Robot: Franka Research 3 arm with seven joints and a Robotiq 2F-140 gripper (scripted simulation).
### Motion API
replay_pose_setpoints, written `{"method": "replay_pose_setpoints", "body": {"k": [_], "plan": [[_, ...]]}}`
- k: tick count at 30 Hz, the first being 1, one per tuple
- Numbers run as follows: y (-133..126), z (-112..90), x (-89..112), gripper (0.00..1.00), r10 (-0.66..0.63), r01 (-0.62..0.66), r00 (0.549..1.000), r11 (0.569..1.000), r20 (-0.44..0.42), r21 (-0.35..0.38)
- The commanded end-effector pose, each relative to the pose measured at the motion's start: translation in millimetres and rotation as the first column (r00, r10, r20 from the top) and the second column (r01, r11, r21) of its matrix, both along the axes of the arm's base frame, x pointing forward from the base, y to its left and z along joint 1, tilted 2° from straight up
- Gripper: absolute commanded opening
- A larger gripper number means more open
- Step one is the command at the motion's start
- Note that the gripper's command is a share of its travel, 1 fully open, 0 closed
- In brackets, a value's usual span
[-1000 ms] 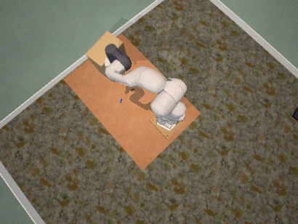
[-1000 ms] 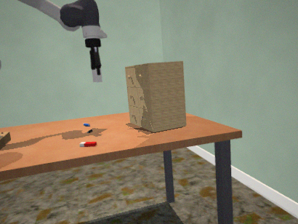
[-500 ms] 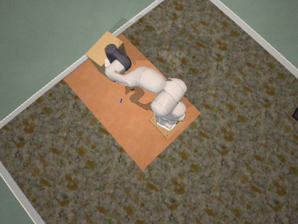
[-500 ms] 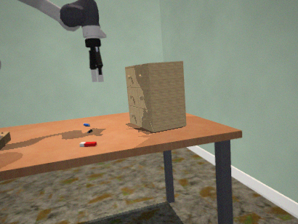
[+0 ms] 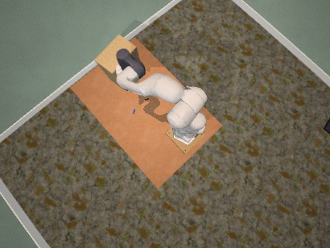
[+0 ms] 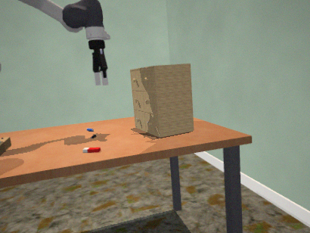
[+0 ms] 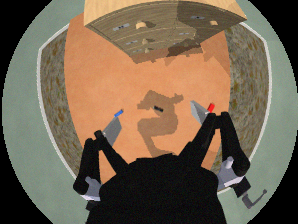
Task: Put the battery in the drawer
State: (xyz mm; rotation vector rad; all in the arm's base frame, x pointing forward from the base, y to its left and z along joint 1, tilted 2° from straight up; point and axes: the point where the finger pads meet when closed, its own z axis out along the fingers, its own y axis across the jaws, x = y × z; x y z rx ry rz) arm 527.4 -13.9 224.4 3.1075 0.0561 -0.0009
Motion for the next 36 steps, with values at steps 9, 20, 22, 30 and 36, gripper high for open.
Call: {"method": "replay_pose_setpoints", "body": {"k": [9, 20, 22, 30, 36], "plan": [[0, -6, 6, 1.0, 0.014, -0.014, 0.998, 1.0, 0.055, 0.003], [1, -26, 26, 1.0, 0.018, -0.02, 0.975, 1.0, 0.219, 0.008], [1, -31, 32, 1.0, 0.019, -0.022, 0.963, 1.0, 0.268, 0.01], [1, -56, 57, 1.0, 0.022, -0.032, 0.884, 0.999, 0.467, 0.014], [1, -67, 68, 1.0, 0.022, -0.036, 0.834, 0.999, 0.552, 0.015]]}}
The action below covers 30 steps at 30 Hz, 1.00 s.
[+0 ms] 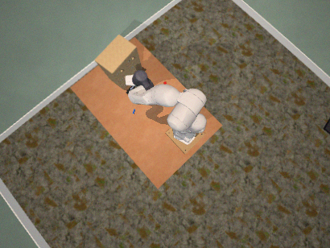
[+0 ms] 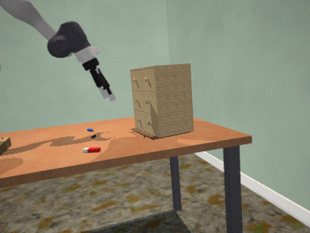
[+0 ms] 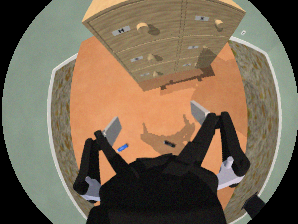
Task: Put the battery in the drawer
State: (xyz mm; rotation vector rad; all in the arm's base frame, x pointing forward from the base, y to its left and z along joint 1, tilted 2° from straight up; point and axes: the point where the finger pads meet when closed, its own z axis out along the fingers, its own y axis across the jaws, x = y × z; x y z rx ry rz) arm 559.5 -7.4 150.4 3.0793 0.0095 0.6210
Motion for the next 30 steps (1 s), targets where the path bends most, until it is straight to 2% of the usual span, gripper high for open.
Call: {"method": "replay_pose_setpoints", "body": {"k": [1, 7, 15, 30], "plan": [[-5, 7, 37, 1.0, 0.047, -0.042, 0.98, 0.999, 0.192, -0.03], [-5, 1, 42, 1.0, 0.048, -0.043, 0.971, 0.999, 0.234, -0.029], [-5, -15, 58, 1.0, 0.051, -0.043, 0.929, 0.999, 0.366, -0.029], [-5, -26, 70, 1.0, 0.052, -0.043, 0.889, 0.999, 0.455, -0.029]]}}
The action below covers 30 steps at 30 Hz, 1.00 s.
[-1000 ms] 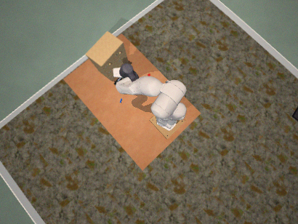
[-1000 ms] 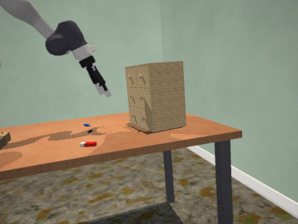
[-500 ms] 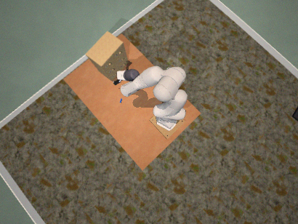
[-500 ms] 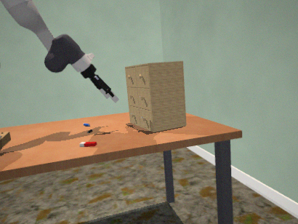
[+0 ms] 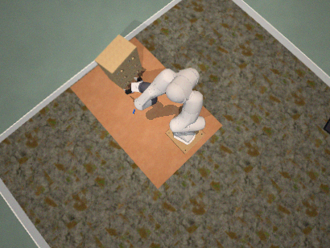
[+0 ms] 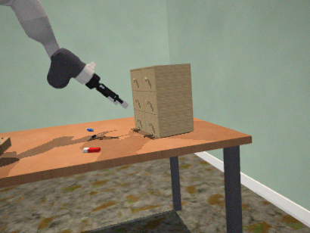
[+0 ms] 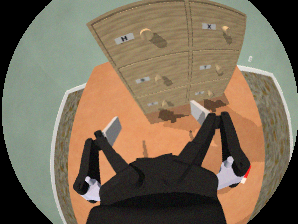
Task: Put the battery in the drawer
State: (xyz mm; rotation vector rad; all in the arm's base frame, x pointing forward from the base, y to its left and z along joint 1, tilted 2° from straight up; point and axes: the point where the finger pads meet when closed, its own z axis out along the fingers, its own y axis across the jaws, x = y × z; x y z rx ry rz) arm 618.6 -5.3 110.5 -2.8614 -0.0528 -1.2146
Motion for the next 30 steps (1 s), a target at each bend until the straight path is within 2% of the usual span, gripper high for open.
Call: {"method": "replay_pose_setpoints", "body": {"k": [1, 30], "plan": [[-6.9, 13.8, 10.8, 1.0, 0.006, -0.003, 0.998, 0.999, 0.07, -0.046], [-7.2, 5.0, 10.9, 1.0, 0.006, -0.003, 0.997, 0.999, 0.071, -0.046]]}}
